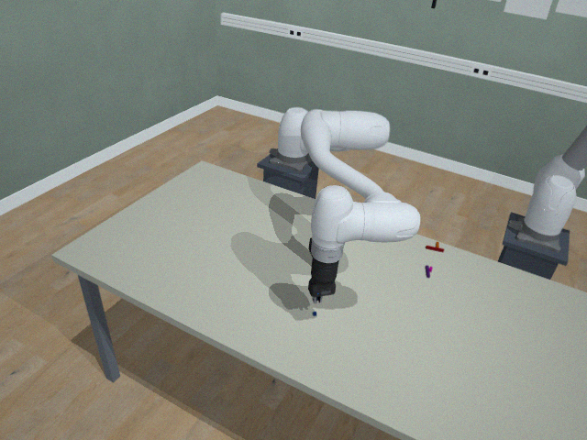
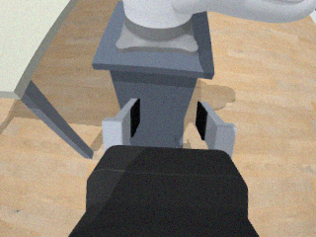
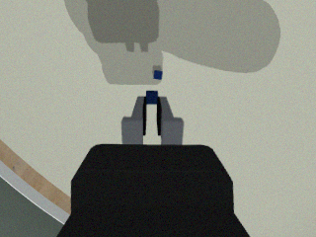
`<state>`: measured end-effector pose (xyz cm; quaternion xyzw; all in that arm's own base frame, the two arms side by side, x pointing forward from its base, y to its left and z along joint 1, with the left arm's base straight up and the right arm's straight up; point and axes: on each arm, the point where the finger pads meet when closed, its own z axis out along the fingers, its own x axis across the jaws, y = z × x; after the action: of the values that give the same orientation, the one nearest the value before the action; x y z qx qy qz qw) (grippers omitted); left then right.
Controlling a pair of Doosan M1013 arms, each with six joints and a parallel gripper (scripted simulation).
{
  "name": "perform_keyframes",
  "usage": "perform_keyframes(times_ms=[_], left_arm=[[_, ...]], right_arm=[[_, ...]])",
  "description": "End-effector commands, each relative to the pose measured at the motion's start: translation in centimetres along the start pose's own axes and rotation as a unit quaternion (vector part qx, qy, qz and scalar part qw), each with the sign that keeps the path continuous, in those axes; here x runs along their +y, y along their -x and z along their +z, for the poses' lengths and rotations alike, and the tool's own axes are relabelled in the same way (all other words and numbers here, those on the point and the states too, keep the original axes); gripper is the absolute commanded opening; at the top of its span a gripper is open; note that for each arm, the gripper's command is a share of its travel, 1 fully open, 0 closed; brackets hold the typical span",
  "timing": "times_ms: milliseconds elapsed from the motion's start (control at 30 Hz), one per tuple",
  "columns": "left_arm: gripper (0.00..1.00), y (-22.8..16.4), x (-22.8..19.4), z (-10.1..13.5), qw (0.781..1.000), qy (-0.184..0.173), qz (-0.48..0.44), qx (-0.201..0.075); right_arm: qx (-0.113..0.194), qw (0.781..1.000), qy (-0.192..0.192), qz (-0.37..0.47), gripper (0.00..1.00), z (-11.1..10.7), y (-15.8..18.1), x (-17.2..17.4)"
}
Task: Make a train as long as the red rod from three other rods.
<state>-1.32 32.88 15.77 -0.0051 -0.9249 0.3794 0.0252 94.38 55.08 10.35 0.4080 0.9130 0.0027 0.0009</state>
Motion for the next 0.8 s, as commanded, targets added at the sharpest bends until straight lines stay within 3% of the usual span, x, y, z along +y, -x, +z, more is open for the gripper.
perform_keyframes(times_ms=[0,400,500,767], left_arm=[[1.0,0.0,-0.4,0.2,1.0,-0.003,0.0,-0.003],[1.0,0.0,-0.4,0.2,1.0,-0.003,0.0,-0.003],[1.0,0.0,-0.4,0.2,1.0,-0.003,0.0,-0.003],[1.0,0.0,-0.4,0.2,1.0,-0.003,0.0,-0.003]], right_arm=[[-0.002,1.0,-0.003,0.001,0.24,-1.7,0.4,-0.2],[-0.002,1.0,-0.004,0.001,0.24,-1.8,0.3,-0.2],[-0.002,1.0,-0.001,0.006,0.24,-1.9,-4.3,0.5],[-0.002,1.0,-0.001,0.013,0.24,-1.9,-11.3,1.1]])
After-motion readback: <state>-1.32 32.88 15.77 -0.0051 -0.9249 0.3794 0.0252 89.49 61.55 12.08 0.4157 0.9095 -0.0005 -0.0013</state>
